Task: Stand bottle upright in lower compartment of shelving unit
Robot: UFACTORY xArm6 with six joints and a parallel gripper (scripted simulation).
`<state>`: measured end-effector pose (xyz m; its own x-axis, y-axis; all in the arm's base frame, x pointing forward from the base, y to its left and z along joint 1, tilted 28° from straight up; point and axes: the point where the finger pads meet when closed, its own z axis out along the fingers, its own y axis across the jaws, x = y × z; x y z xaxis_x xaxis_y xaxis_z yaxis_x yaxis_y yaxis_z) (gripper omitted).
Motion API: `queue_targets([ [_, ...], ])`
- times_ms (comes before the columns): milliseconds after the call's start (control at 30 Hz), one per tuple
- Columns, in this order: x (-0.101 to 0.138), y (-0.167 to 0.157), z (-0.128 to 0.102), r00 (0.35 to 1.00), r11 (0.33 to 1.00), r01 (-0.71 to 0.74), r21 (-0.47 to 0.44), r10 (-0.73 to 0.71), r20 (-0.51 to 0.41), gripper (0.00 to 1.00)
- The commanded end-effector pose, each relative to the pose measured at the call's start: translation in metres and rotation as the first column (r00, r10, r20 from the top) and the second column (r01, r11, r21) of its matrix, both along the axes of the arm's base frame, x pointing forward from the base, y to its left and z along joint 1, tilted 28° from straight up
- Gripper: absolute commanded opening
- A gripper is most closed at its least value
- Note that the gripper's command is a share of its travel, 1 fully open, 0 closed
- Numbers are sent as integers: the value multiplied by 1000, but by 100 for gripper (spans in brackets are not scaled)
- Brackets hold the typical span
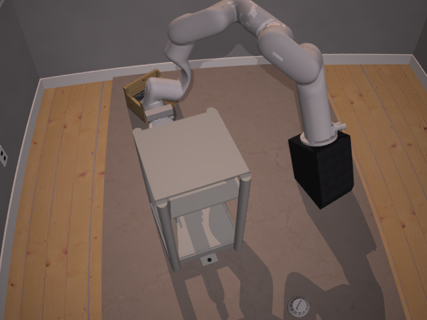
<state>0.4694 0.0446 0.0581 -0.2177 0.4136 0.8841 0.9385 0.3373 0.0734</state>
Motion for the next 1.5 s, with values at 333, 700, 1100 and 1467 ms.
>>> queue_targets([
  [333, 3, -8, 6, 1000, 1000, -1, 0, 1, 3, 70],
  [700, 3, -8, 6, 1000, 1000, -1, 0, 1, 3, 70],
  [1100, 2, -5, 13, 1000, 1000, -1, 0, 1, 3, 70],
  [1467, -3, 3, 30, 1000, 1000, -1, 0, 1, 3, 70],
])
